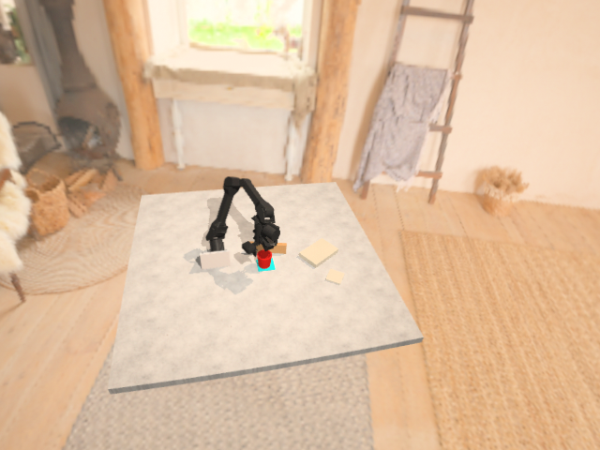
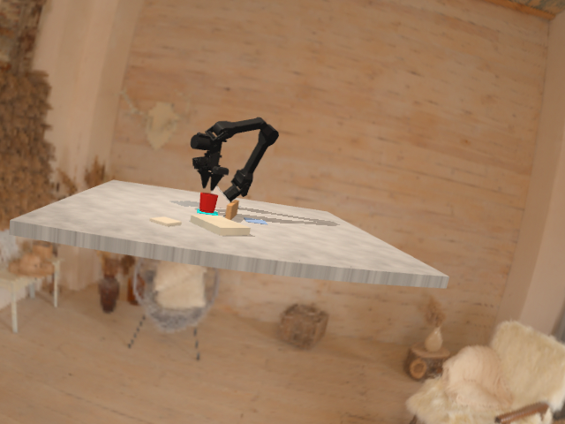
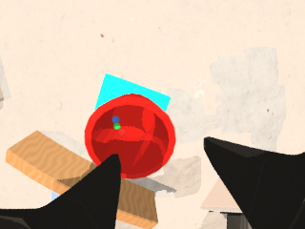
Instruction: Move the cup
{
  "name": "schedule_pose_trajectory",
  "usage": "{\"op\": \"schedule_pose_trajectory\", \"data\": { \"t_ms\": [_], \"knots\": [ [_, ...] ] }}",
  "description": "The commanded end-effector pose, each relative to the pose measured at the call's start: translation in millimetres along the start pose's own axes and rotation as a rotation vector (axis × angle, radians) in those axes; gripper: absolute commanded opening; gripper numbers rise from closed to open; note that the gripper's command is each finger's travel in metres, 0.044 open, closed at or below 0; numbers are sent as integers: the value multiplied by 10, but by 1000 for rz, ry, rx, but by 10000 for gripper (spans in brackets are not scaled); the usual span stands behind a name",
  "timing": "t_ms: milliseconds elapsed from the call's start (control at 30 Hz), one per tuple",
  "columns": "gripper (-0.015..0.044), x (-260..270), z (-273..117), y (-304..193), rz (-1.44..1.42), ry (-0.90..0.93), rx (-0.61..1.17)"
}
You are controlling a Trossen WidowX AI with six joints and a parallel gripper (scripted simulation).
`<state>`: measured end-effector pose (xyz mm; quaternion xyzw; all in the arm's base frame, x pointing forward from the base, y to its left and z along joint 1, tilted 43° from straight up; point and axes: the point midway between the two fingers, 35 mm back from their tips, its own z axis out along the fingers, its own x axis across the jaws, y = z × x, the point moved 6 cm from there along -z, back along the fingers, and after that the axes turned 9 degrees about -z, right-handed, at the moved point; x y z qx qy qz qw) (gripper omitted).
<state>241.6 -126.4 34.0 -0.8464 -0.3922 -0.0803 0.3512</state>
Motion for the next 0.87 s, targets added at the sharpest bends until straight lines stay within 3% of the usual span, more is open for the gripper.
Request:
{"op": "schedule_pose_trajectory", "data": {
  "t_ms": [0, 33, 633, 833],
  "knots": [
    [416, 0, -28, 3, 0, -1, 0],
    [440, 0, -49, 6, 0, -1, -1],
    [440, 27, -624, -6, -5, -6, -7],
    [440, 33, -596, -8, 1, -1, -4]
  ]
}}
